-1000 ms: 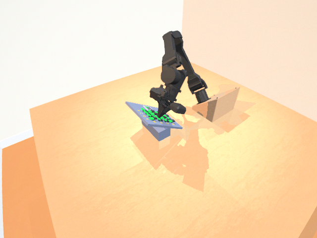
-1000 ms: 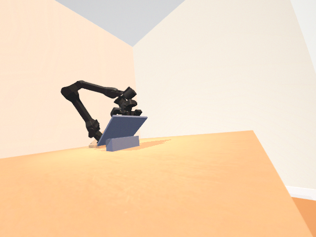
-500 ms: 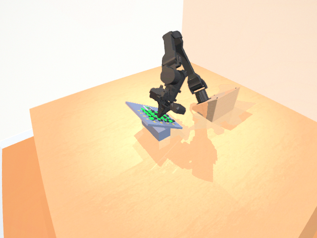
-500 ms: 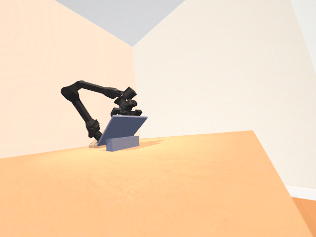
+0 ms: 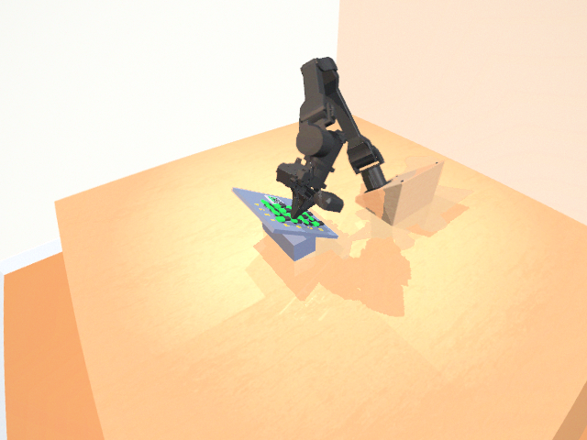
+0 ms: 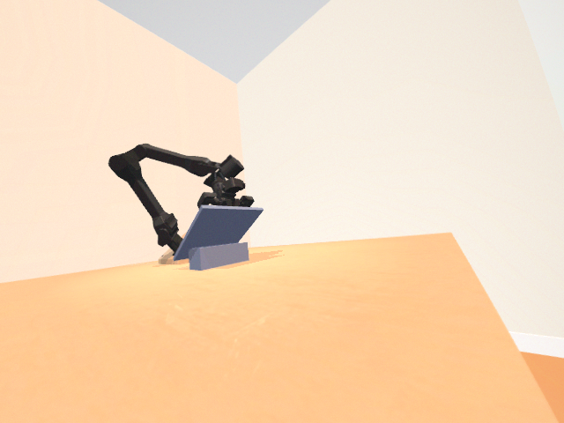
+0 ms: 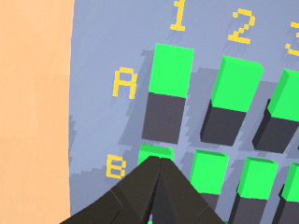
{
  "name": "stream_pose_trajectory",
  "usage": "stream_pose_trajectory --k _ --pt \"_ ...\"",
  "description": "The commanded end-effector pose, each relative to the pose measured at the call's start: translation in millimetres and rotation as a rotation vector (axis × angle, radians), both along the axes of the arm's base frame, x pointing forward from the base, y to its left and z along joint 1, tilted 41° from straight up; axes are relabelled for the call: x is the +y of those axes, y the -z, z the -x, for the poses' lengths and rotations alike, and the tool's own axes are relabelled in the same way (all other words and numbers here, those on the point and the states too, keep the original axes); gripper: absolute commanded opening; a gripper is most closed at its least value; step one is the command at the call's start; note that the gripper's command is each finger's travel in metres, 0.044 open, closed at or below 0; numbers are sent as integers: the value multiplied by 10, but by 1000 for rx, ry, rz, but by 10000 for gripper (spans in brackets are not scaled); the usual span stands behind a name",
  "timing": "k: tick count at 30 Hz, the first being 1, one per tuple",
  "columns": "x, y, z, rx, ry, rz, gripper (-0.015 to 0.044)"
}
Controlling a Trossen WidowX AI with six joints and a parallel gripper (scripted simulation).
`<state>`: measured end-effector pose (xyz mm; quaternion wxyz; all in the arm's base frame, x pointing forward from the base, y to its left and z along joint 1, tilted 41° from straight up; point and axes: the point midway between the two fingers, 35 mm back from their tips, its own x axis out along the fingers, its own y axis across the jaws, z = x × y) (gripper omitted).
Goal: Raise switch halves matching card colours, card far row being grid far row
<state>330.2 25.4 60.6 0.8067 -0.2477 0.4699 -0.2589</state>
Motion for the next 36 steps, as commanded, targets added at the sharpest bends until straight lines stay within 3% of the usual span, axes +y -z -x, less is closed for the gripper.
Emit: stream_pose_trajectory --k 1,8,14,20,27,36 --pt "-2 22 3 8 -3 -1 0" --pt "-8 28 -1 8 -3 -1 0" --pt "401 -351 284 -7 -19 1 0" --pt "416 -368 298 -8 -20 2 0" --pt "347 -189 651 -7 -20 2 0" --pt "120 23 487 11 -3 -2 0"
